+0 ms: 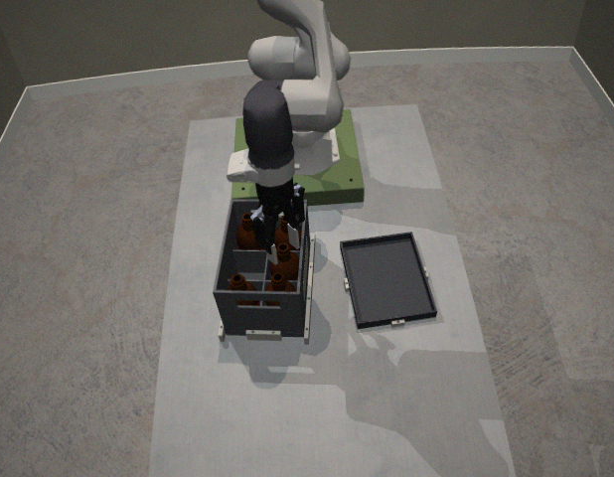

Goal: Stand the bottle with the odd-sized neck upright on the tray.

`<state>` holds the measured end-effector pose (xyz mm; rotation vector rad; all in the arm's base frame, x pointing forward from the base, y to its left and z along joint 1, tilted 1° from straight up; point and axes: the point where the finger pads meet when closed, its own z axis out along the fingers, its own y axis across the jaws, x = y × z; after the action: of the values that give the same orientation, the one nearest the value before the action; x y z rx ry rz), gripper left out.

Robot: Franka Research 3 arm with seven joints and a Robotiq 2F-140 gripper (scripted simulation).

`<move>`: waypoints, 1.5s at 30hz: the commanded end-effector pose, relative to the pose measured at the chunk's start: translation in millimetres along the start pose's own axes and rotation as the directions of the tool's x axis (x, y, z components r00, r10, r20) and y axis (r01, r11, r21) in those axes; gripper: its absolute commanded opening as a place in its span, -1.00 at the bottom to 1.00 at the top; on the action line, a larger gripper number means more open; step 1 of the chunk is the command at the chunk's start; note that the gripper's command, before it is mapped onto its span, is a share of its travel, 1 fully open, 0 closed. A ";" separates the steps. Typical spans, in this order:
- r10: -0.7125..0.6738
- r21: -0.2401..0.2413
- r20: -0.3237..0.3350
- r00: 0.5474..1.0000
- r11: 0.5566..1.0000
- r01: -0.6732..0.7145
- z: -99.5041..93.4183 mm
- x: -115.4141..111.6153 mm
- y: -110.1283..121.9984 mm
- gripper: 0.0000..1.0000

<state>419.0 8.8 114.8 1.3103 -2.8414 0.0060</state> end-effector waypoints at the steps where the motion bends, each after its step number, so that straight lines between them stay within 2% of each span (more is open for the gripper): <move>1: 0.002 0.001 -0.003 1.000 1.000 -0.002 1.1 0.3 0.6 -0.12; 14: 0.002 0.001 -0.003 1.000 1.000 -0.002 0.6 0.3 0.6 -0.12; 21: 0.002 0.001 -0.003 1.000 1.000 -0.002 -6.7 0.2 0.6 -0.12; 29: 0.002 0.001 -0.003 1.000 1.000 -0.002 -28.4 0.2 0.6 -0.12; 31: 0.002 0.001 -0.003 1.000 1.000 -0.002 -28.4 0.2 0.6 -0.12; 45: 0.002 0.001 -0.003 1.000 1.000 -0.002 -74.3 0.1 0.6 -0.12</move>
<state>426.7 8.9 184.3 1.3156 -2.8594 0.0293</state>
